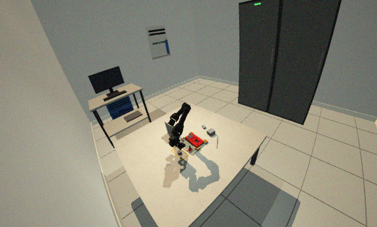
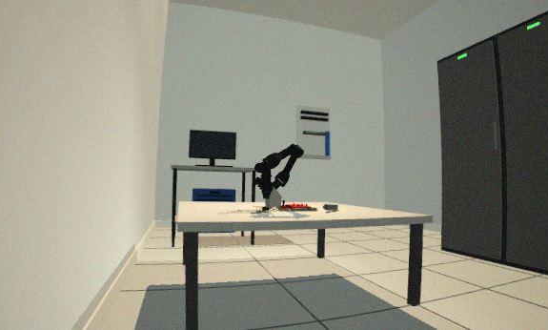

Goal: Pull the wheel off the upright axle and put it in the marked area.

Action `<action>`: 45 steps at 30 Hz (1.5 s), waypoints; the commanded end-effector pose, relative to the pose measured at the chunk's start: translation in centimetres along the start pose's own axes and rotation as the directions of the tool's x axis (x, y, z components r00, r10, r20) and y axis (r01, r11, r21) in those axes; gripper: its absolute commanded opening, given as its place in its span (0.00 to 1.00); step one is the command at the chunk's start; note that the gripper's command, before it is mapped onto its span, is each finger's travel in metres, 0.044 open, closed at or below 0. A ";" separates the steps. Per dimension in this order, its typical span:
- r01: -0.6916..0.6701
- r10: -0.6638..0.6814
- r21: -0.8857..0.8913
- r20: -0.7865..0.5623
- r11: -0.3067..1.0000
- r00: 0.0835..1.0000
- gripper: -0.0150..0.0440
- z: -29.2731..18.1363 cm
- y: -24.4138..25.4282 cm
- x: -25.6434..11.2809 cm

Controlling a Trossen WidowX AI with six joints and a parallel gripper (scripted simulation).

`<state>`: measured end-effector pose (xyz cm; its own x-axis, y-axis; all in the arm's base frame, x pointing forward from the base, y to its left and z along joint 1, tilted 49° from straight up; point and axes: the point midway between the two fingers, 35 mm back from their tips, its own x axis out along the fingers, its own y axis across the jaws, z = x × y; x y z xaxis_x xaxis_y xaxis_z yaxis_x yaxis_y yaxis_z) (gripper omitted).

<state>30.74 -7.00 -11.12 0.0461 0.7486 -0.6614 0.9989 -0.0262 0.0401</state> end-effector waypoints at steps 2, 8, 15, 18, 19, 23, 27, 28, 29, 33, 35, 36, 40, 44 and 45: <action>0.008 -0.008 0.002 0.004 1.000 1.000 0.94 -1.0 -2.8 -2.0; 0.015 -0.015 -0.003 0.002 1.000 1.000 1.00 -3.5 -8.3 -5.1; 0.015 -0.015 -0.003 0.002 1.000 1.000 1.00 -3.5 -8.3 -5.1; 0.015 -0.015 -0.003 0.002 1.000 1.000 1.00 -3.5 -8.3 -5.1; 0.015 -0.015 -0.003 0.002 1.000 1.000 1.00 -3.5 -8.3 -5.1; 0.015 -0.015 -0.003 0.002 1.000 1.000 1.00 -3.5 -8.3 -5.1; 0.015 -0.015 -0.003 0.002 1.000 1.000 1.00 -3.5 -8.3 -5.1; 0.015 -0.015 -0.003 0.002 1.000 1.000 1.00 -3.5 -8.3 -5.1; 0.015 -0.015 -0.003 0.002 1.000 1.000 1.00 -3.5 -8.3 -5.1; 0.015 -0.015 -0.003 0.002 1.000 1.000 1.00 -3.5 -8.3 -5.1; 0.015 -0.015 -0.003 0.002 1.000 1.000 1.00 -3.5 -8.3 -5.1; 0.015 -0.015 -0.003 0.002 1.000 1.000 1.00 -3.5 -8.3 -5.1; 0.015 -0.015 -0.003 0.002 1.000 1.000 1.00 -3.5 -8.3 -5.1; 0.015 -0.015 -0.003 0.002 1.000 1.000 1.00 -3.5 -8.3 -5.1; 0.015 -0.015 -0.003 0.002 1.000 1.000 1.00 -3.5 -8.3 -5.1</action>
<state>22.29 -8.33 -5.50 0.0355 0.7481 -0.6627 0.9993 -0.0183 0.0330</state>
